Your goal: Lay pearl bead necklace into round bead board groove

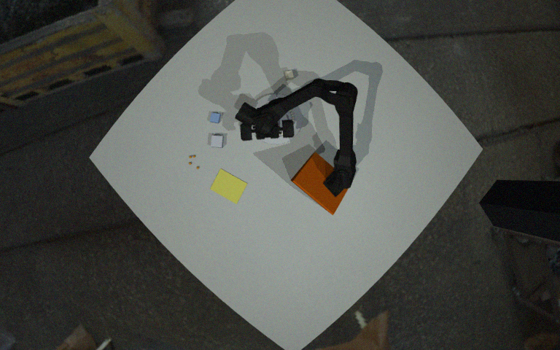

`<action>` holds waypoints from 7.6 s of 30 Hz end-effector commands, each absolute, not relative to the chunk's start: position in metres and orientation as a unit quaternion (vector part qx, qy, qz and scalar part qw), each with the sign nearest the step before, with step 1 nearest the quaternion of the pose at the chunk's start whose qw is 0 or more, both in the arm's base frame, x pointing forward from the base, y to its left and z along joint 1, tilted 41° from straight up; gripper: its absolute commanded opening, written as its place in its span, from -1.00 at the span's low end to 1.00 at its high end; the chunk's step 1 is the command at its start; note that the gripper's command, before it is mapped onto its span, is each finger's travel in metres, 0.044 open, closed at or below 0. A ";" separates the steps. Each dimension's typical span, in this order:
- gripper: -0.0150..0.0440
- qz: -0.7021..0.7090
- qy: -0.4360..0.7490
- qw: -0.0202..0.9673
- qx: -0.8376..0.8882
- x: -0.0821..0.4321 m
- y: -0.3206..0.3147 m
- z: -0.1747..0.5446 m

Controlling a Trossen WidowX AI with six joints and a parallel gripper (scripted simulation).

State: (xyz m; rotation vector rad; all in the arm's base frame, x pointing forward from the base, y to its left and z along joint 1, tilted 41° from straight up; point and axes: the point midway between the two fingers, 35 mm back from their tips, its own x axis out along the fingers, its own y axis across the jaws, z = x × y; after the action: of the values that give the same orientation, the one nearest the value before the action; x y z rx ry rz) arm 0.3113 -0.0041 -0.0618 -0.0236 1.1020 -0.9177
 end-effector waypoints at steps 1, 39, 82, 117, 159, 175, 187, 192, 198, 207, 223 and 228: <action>-0.14 -0.421 0.505 0.754 -0.011 0.311 -0.004 -0.062; 0.73 -0.414 0.512 0.753 -0.023 0.311 0.004 -0.050; -0.26 -0.401 0.522 0.752 -0.039 0.321 -0.009 -0.056; -0.49 -0.401 0.522 0.752 -0.039 0.321 -0.009 -0.056; 0.04 -0.401 0.521 0.753 -0.039 0.323 -0.001 -0.062; 1.00 -0.400 0.523 0.752 -0.043 0.321 0.003 -0.058; 1.00 -0.400 0.523 0.752 -0.043 0.321 0.003 -0.058; 0.73 -0.408 0.516 0.752 -0.031 0.330 0.002 -0.051; 0.20 -0.439 0.489 0.753 0.017 0.367 -0.002 -0.018; -0.08 -0.457 0.472 0.753 0.044 0.386 -0.007 0.003; -0.08 -0.456 0.471 0.754 0.046 0.389 -0.019 -0.011; -0.08 -0.457 0.471 0.753 0.045 0.390 -0.024 -0.017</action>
State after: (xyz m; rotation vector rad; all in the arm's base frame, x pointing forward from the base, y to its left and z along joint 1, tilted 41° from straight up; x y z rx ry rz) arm 0.3904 -0.0208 -0.0111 0.1094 1.0213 -0.9972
